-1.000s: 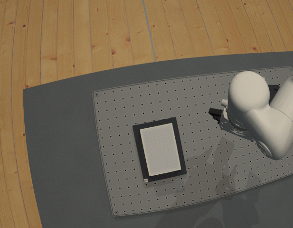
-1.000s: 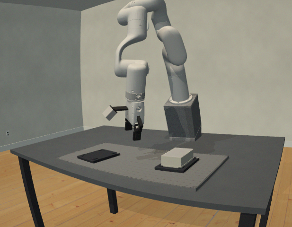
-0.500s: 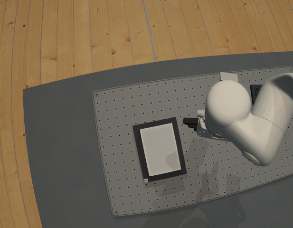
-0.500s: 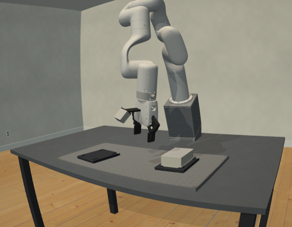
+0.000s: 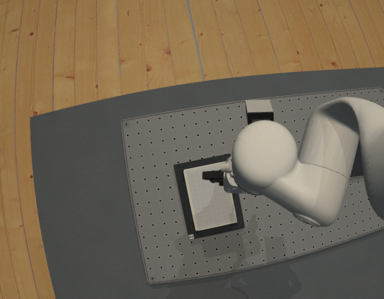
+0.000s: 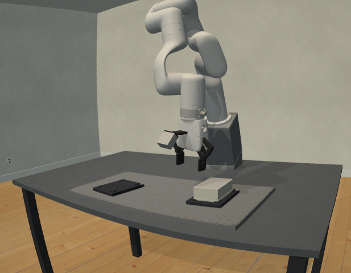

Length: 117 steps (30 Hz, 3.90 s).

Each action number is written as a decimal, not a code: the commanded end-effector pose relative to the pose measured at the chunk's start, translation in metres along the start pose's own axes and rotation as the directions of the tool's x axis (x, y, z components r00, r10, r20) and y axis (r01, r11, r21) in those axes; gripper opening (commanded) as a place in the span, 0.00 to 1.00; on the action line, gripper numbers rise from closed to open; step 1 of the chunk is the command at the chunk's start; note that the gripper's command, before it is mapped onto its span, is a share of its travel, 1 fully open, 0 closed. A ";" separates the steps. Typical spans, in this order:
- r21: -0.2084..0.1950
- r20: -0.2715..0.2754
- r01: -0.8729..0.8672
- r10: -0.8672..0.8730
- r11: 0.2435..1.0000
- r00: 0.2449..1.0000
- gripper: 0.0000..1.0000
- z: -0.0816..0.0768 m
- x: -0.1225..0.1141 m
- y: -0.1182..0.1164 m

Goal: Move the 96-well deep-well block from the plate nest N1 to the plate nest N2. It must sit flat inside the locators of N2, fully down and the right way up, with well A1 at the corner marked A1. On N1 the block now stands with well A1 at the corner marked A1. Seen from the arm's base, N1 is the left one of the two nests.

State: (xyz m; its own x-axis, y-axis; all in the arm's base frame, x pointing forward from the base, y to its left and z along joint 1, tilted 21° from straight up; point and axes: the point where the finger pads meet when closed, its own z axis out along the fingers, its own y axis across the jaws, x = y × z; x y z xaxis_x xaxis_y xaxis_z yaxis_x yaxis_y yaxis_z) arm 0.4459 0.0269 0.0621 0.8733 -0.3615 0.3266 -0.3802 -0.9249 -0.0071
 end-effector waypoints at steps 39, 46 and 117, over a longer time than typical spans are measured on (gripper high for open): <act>0.101 -0.042 0.223 -0.220 0.970 0.975 1.00 0.001 -0.028 -0.073; 0.101 -0.042 0.223 -0.220 0.970 0.975 1.00 0.013 -0.028 -0.074; 0.101 -0.042 0.223 -0.220 0.970 0.975 1.00 0.071 -0.027 -0.080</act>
State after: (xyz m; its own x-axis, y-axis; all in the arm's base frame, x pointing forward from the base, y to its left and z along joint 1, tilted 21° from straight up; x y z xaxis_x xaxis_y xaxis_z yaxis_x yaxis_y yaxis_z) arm 0.4737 0.1019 -0.0131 0.9227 -0.1451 0.3573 -0.1443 -0.9891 -0.0291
